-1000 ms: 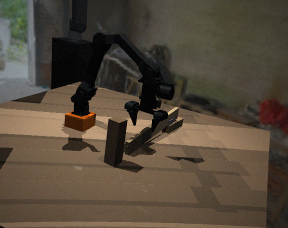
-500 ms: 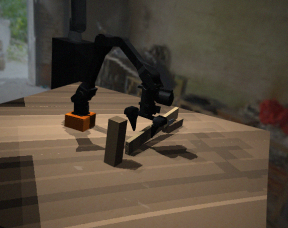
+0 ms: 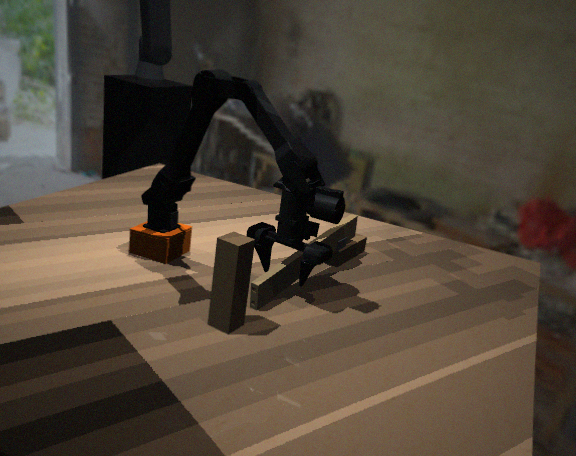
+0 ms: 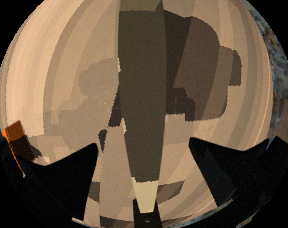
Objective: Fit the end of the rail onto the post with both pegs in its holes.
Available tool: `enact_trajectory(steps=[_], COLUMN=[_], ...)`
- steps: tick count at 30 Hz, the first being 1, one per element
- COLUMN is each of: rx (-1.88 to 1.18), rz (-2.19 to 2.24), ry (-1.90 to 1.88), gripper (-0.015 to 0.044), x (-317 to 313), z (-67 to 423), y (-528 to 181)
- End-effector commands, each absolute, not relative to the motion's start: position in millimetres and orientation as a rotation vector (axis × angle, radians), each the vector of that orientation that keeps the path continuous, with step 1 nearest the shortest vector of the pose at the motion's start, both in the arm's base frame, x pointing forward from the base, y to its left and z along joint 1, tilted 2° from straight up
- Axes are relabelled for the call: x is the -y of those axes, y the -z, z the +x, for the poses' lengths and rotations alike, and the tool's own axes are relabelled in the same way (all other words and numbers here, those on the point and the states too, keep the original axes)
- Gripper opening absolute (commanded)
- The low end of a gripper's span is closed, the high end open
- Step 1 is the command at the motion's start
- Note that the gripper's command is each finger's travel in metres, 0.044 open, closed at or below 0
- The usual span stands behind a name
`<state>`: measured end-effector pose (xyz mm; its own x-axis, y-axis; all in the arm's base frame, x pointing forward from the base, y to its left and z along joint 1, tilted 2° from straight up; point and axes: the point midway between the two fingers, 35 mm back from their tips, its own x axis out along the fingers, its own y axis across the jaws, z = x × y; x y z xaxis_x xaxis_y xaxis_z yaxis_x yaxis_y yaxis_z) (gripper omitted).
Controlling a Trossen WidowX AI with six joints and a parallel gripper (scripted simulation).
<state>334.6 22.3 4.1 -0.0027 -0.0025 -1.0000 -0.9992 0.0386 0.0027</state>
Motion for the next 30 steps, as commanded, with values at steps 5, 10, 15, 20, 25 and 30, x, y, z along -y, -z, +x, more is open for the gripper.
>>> enact_trajectory(steps=[5,10,15,20,25,30], rx=[-1.239,-1.239,-1.239,-1.239,-1.239,-1.239], rz=[-1.186,-1.186,-1.186,-1.186,-1.186,-1.186], ry=[-1.188,-1.188,-1.188,-1.188,-1.188,-1.188], gripper=[0.0440,0.0309,0.0177,0.0046,0.0013,0.0000], x=[-21.0,-21.0,-21.0,-21.0,-21.0,-21.0], z=[332.2,332.2,332.2,332.2,332.2,332.2], y=[8.9,8.9,8.9,8.9,8.9,8.9])
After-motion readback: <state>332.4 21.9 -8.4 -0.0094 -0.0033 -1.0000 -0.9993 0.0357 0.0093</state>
